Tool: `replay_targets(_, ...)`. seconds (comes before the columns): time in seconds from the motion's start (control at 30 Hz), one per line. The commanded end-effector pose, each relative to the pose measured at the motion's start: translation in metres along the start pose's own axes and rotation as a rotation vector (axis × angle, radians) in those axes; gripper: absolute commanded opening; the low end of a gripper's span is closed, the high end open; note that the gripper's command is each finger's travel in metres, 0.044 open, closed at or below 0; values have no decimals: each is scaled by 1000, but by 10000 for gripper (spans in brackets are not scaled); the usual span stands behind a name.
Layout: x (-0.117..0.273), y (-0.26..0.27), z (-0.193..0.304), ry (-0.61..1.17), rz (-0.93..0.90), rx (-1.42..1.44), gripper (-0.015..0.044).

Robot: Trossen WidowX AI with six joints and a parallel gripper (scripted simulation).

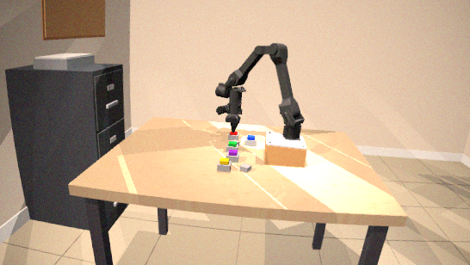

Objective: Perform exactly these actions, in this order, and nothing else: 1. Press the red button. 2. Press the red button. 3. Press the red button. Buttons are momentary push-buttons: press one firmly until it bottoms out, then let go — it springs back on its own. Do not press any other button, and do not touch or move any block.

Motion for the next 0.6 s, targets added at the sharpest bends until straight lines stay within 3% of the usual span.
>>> replay_targets(0.0,-2,1,2,9,-2,4,20)
replay_targets(0.23,-2,1,2,9,-2,4,20)
replay_targets(0.37,29,0,1,8,-2,4,20)
replay_targets(0.57,31,1,1,8,-2,4,20)
Point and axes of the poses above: the point midway between the two fingers, 35 mm back from their tips, its own x axis back along the fingers, its own y axis across the jaws, z = x × y, the point moved 9 cm from there along x, back along the fingers, and after that the axes turned 1 degree about x, right-handed, at the moved point
